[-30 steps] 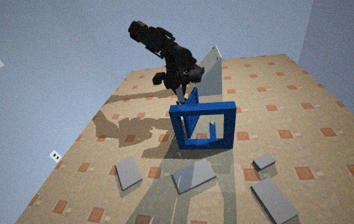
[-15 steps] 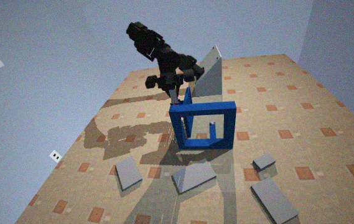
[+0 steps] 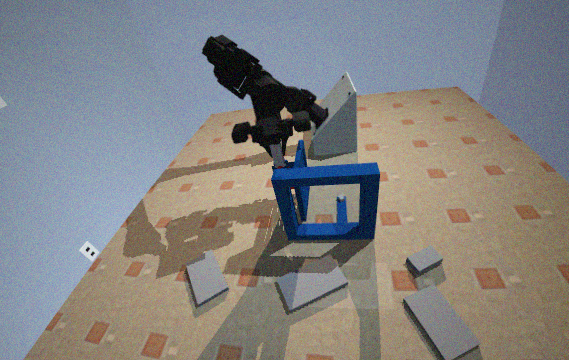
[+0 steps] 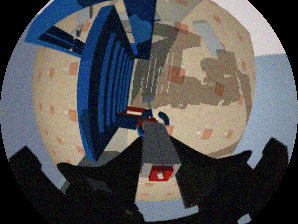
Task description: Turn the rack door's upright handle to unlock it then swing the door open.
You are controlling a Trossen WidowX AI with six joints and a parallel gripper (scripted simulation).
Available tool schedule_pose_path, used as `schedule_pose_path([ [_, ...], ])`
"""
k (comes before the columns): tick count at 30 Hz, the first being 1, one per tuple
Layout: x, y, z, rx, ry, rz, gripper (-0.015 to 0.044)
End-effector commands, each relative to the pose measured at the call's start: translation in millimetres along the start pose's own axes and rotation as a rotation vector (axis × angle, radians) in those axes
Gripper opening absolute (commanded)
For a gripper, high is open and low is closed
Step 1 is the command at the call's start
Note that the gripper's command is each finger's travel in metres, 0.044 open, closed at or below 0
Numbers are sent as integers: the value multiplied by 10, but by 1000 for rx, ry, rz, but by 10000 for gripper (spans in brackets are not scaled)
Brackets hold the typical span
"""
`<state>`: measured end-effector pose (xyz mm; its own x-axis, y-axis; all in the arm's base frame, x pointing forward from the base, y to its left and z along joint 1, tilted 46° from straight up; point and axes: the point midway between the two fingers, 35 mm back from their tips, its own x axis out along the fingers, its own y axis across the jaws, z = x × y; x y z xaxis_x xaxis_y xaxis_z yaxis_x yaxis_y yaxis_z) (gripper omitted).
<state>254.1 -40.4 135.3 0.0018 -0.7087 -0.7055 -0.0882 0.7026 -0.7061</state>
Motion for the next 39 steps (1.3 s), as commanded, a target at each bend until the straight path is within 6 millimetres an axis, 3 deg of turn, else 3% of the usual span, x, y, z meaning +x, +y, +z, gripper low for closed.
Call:
schedule_pose_path([
  [1,-3,-8,2,-14,-1,-4,77],
  [10,-3,-8,2,-14,-1,-4,296],
  [39,-522,-3,-4,-28,-74,17,296],
])
